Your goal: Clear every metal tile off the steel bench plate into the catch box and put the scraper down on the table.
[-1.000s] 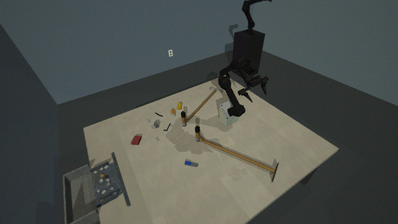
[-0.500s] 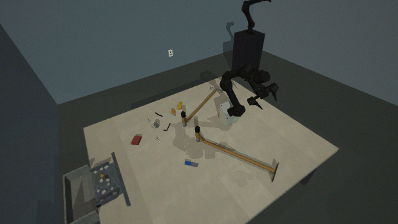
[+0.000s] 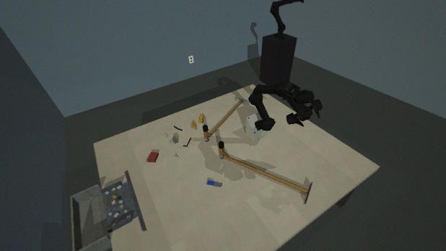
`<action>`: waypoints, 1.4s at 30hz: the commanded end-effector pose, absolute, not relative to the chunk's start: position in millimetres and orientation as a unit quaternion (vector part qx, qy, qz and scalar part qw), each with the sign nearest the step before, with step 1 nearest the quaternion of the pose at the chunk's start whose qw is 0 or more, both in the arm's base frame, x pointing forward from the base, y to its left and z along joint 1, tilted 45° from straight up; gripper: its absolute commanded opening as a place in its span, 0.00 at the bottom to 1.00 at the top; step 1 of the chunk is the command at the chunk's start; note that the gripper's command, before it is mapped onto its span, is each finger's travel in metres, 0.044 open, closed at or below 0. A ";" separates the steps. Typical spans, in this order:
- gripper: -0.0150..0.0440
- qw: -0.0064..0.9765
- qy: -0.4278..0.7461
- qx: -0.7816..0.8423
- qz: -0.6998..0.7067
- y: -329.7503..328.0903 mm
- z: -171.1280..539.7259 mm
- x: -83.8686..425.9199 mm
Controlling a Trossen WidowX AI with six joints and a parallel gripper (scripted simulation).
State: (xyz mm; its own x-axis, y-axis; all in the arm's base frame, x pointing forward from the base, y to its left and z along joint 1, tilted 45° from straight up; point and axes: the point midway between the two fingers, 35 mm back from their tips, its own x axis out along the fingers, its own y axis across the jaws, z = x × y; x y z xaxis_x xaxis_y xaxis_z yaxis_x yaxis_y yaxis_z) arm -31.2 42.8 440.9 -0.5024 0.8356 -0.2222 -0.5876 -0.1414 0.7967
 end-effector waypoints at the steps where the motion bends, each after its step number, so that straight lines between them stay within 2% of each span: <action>1: 1.00 0.455 0.491 0.131 0.731 54.6 442.0 -44.9; 22: 1.00 0.360 0.681 0.075 0.633 93.1 437.2 -118.1; 42: 1.00 0.307 0.819 -0.008 0.485 103.1 416.8 -198.6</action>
